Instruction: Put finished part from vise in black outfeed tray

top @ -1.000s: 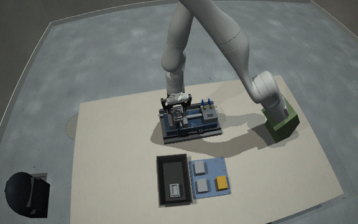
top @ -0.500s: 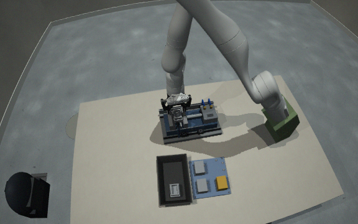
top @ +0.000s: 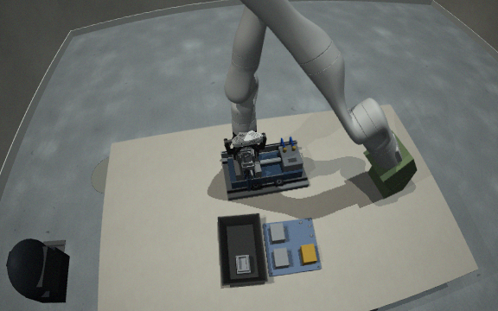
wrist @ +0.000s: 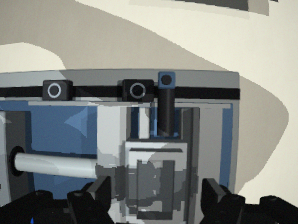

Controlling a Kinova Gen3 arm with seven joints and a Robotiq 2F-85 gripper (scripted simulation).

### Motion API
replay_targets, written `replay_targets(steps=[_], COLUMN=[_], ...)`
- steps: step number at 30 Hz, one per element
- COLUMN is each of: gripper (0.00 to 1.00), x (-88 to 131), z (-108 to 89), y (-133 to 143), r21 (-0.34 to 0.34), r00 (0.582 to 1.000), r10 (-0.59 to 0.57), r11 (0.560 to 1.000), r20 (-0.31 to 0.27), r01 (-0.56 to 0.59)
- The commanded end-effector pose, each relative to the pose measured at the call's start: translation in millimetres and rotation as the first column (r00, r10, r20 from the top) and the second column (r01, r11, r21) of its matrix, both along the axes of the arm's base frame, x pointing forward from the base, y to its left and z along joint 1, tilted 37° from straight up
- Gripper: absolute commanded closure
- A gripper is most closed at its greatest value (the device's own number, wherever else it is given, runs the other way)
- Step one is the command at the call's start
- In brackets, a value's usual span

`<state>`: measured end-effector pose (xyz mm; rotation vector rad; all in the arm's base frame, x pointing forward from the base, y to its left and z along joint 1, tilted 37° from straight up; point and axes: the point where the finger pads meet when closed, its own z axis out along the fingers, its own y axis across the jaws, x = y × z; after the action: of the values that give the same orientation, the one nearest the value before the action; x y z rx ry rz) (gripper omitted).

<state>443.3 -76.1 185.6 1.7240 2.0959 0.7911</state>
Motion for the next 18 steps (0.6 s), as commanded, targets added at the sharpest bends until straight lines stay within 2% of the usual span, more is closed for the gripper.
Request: replay_targets(steps=[1, 18], gripper=[0.33, 0.33], x=[1.2, 2.0], z=[-2.0, -4.1], y=[2.2, 2.6], r21=[0.001, 0.001], r00=[1.0, 1.0], r10=[0.003, 0.003], r11=[1.0, 1.0], r20=[0.002, 0.0], r01=[-0.003, -0.003])
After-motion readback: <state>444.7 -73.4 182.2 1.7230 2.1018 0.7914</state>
